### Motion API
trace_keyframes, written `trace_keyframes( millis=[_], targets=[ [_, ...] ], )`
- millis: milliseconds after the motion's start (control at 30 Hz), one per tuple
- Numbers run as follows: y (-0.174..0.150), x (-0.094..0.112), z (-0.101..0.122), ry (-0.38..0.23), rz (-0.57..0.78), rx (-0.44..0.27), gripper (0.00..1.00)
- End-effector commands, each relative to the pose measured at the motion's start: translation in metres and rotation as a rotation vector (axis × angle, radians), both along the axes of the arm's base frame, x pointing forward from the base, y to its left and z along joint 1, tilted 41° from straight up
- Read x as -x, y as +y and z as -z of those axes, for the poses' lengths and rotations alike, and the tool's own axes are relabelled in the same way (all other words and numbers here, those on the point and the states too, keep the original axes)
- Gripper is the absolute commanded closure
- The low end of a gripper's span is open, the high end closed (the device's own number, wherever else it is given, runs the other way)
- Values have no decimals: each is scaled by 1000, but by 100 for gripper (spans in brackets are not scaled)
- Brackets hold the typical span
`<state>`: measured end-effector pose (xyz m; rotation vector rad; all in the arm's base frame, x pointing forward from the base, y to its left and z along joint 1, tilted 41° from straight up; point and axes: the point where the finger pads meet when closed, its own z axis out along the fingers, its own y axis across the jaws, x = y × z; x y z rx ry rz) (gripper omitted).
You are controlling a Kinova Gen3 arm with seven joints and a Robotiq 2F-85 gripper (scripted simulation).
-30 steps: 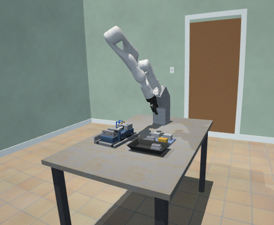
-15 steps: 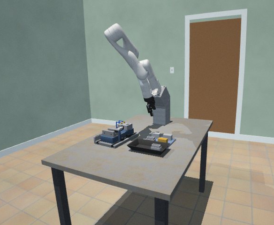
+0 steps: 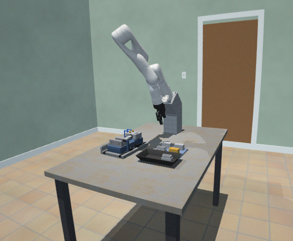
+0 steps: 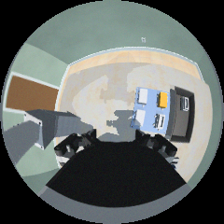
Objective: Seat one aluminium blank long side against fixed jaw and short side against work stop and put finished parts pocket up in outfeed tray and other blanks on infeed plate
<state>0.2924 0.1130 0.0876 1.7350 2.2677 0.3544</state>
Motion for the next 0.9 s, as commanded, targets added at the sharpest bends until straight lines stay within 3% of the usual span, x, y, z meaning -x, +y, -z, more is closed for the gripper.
trace_keyframes(
  millis=[0,867],
  targets=[
    [1,-1,-1,-5,-1,-1,0],
    [-2,-14,-13,-69,51,-2,0]
  ],
)
